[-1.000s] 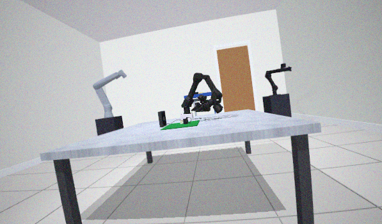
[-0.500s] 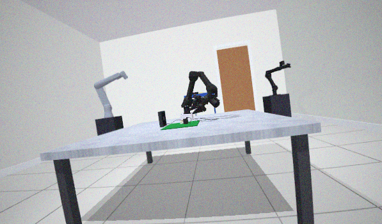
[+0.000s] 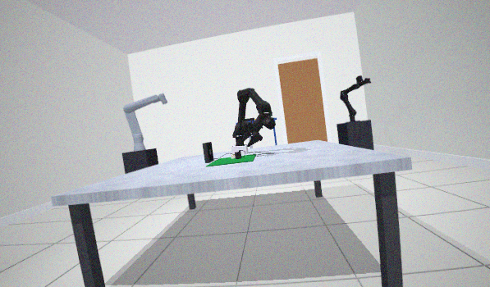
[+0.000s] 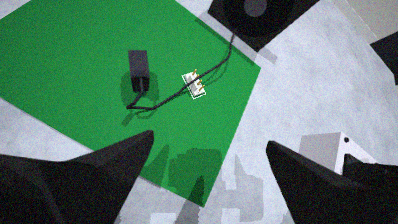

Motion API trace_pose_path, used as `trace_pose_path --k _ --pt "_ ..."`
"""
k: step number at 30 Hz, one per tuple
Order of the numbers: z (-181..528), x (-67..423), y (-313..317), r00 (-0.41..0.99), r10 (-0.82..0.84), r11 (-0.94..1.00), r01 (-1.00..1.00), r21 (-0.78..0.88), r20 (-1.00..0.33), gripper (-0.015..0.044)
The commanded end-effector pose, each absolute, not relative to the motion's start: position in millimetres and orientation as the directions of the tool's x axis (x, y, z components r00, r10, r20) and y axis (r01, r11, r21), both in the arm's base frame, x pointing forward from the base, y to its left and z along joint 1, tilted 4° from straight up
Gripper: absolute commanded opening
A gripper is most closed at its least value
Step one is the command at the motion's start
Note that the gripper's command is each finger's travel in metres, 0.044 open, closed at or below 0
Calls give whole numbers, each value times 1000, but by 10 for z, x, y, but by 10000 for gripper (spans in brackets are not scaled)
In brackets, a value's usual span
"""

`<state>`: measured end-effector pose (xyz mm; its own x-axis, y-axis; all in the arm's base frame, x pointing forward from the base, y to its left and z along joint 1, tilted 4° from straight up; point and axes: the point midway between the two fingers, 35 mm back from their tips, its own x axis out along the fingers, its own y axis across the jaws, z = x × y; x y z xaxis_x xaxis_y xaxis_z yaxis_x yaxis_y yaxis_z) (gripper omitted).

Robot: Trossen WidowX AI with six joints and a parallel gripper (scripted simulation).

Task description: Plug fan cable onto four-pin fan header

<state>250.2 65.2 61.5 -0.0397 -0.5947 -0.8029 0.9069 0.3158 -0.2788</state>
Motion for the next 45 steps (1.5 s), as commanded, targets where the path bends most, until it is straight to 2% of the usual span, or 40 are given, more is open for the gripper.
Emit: trace_pose_path --k 1,13,27,31,32,36,39,45 --pt "674 2534 665 -57 -496 356 897 -263 -866 440" --pt "839 2632 697 -53 -241 485 858 -168 -969 440" --pt "1147 2787 725 46 43 623 779 62 -998 440" --pt "1183 2803 725 59 69 634 768 89 -996 440" --pt "1111 2774 713 31 25 616 786 40 -999 440" --pt "1113 2777 709 32 25 628 777 41 -999 440" --pt "1145 2823 663 33 28 772 634 43 -999 440" --pt "1226 2938 532 37 35 987 156 41 -999 440"
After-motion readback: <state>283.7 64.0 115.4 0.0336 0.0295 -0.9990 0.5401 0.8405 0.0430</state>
